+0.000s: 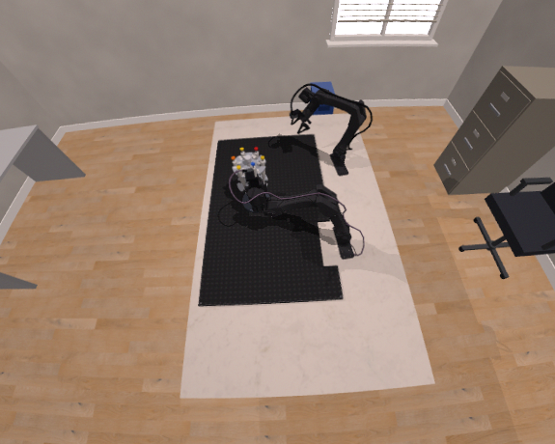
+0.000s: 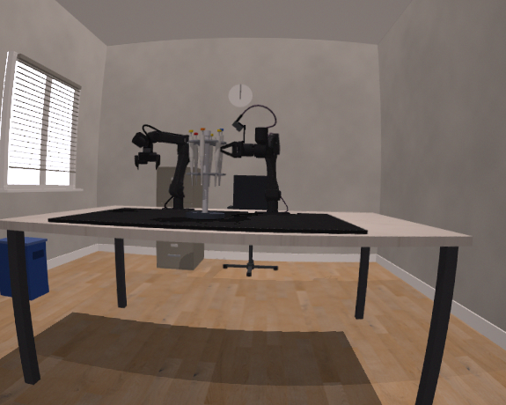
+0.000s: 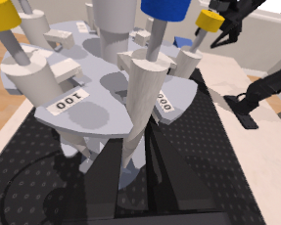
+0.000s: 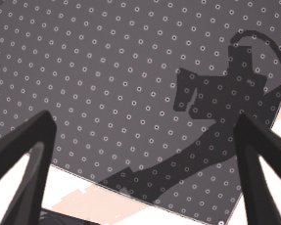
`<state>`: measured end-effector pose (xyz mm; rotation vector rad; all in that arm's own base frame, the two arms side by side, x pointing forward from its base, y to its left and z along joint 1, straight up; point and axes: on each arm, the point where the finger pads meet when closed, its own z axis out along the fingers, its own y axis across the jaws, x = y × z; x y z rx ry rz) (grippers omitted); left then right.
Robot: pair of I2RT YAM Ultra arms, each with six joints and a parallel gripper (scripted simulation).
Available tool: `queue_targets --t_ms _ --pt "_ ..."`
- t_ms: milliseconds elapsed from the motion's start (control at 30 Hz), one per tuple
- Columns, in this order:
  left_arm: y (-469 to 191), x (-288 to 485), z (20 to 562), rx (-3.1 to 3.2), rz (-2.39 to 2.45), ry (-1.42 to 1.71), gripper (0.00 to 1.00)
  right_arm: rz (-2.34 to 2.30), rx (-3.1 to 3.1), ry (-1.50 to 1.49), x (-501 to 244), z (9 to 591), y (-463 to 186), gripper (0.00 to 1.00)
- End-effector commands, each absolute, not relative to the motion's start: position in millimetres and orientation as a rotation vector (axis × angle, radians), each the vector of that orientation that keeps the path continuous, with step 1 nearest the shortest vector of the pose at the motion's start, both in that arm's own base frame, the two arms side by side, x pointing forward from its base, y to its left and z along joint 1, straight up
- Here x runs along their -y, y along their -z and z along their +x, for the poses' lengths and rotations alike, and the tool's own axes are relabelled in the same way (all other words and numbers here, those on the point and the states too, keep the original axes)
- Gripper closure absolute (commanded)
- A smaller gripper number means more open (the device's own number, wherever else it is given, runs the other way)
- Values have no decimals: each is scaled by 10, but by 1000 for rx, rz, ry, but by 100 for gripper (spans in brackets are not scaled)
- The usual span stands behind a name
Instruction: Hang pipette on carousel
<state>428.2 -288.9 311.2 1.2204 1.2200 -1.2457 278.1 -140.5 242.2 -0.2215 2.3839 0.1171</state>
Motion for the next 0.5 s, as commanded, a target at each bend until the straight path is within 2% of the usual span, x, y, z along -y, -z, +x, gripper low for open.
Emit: queue_targets --t_ms 0,467 --pt "-3415 2917 4151 -1137 1268 1222 88 -238 -2339 -88 1442 2821 -2529 0" --pt "-3225 2905 4148 -1158 1260 1235 88 -238 -2339 -88 1442 2821 -2529 0"
